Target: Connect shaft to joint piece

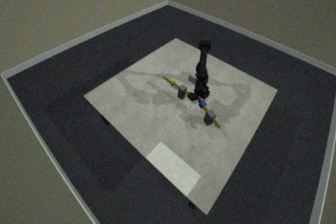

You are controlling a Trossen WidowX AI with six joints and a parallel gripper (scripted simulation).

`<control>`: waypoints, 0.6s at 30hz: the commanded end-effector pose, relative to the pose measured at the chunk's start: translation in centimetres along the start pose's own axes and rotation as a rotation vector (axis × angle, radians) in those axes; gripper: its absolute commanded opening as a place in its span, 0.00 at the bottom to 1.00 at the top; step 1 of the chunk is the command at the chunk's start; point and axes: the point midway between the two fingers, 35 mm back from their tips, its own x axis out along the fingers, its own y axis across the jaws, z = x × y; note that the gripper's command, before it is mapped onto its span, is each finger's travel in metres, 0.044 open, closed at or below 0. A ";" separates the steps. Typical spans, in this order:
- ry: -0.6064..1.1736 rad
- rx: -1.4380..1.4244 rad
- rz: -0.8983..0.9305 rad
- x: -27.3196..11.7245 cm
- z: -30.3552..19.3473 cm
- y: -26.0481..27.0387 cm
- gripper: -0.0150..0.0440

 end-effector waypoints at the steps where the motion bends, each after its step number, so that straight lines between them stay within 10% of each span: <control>1: 0.000 0.000 0.000 0.0 0.0 0.0 0.50; 10: 0.000 0.000 0.000 0.0 0.0 0.0 0.25; 18: -0.043 -0.008 0.002 0.2 -0.1 0.0 0.25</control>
